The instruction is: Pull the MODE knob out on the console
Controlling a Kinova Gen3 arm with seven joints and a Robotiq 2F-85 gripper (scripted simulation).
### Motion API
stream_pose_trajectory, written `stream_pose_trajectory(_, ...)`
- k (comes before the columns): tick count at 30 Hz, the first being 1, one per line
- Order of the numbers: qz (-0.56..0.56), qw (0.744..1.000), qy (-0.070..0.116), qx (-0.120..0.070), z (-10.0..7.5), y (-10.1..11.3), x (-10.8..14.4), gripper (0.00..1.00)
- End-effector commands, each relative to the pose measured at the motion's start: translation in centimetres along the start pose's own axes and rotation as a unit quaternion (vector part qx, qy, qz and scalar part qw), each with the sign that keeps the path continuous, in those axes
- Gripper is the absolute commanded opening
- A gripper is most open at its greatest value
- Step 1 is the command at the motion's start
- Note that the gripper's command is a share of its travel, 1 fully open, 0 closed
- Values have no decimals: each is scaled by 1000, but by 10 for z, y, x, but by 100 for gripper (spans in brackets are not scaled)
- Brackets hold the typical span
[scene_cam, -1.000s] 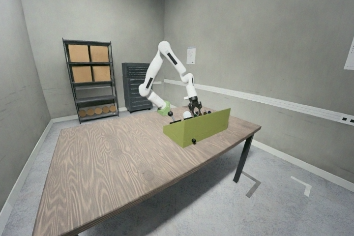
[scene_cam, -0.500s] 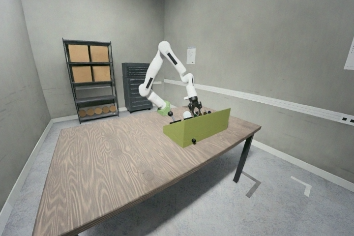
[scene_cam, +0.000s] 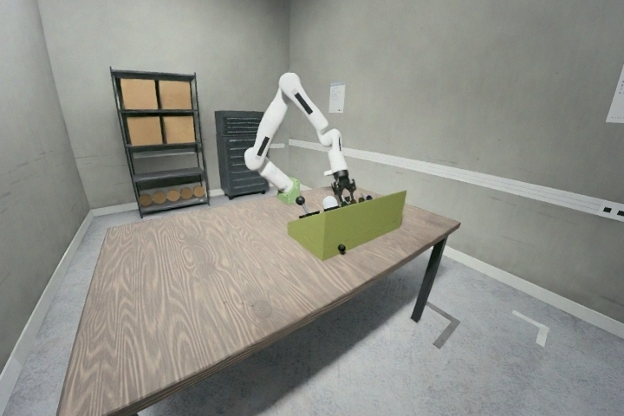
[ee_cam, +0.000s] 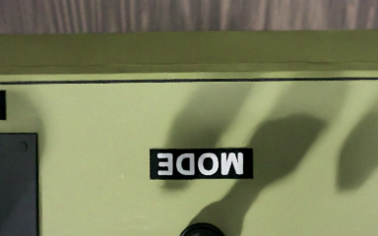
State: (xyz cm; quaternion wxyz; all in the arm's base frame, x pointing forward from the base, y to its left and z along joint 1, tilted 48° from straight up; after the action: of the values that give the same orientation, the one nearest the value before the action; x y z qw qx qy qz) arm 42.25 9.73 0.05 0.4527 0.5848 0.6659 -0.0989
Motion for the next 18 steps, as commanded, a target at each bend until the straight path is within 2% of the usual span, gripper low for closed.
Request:
stream_pose_trajectory(1, 0, 1000, 1, -1, -1, 1, 0, 77)
stream_pose_trajectory(18, 0, 1000, 1, -1, 5, 1, 0, 77)
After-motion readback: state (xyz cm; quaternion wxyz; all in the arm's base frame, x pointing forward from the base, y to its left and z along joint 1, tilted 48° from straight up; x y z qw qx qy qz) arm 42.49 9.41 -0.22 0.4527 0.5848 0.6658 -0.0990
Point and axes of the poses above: the point where the finger pads meet when closed, its own z axis out along the fingers, its own x axis across the jaws, y = z × x, the point moved 4 cm from there along -z, back along the fingers, and after that the axes turned 4 degrees about z, right-handed, at the moved point
